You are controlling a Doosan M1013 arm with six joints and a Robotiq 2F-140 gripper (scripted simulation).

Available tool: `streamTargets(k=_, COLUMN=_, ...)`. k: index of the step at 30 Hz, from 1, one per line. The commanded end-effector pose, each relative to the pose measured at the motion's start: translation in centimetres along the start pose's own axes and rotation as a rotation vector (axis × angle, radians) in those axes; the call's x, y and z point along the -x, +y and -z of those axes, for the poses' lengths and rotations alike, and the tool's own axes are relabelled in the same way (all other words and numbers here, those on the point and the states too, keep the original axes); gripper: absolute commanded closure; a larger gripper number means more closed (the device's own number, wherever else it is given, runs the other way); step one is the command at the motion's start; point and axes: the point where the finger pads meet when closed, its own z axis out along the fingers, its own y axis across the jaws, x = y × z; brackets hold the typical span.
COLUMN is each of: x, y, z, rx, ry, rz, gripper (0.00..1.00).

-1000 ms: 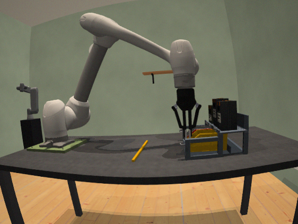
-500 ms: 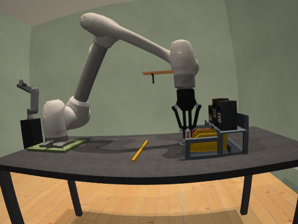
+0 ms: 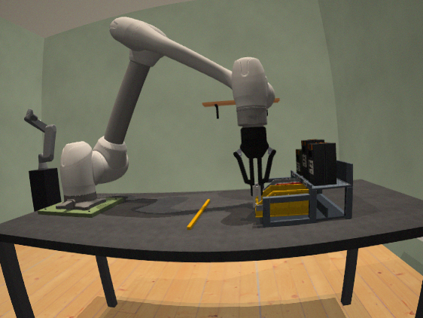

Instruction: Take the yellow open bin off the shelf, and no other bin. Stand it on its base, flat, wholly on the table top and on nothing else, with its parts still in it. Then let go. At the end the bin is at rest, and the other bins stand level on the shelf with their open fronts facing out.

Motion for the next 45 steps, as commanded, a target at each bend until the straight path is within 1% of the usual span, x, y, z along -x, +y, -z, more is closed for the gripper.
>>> streamTargets(k=1, x=0.0, y=0.0, z=0.1, rx=0.002, ry=0.000, rz=0.000, gripper=1.00)
streamTargets(k=5, x=0.0, y=0.0, z=0.1, rx=0.002, ry=0.000, rz=0.000, gripper=1.00)
streamTargets(k=10, x=0.0, y=-3.0, z=0.1, rx=0.002, ry=0.000, rz=0.000, gripper=1.00)
streamTargets(k=22, x=0.0, y=-3.0, z=0.1, rx=0.002, ry=0.000, rz=0.000, gripper=1.00)
streamTargets(k=27, x=0.0, y=-6.0, z=0.0, rx=0.002, ry=0.000, rz=0.000, gripper=1.00)
streamTargets(k=39, x=0.0, y=-6.0, z=0.0, rx=0.002, ry=0.000, rz=0.000, gripper=1.00)
streamTargets(k=44, x=0.0, y=-9.1, z=0.0, rx=0.002, ry=0.000, rz=0.000, gripper=1.00)
streamTargets(k=45, x=0.0, y=-9.1, z=0.0, rx=0.002, ry=0.000, rz=0.000, gripper=1.00)
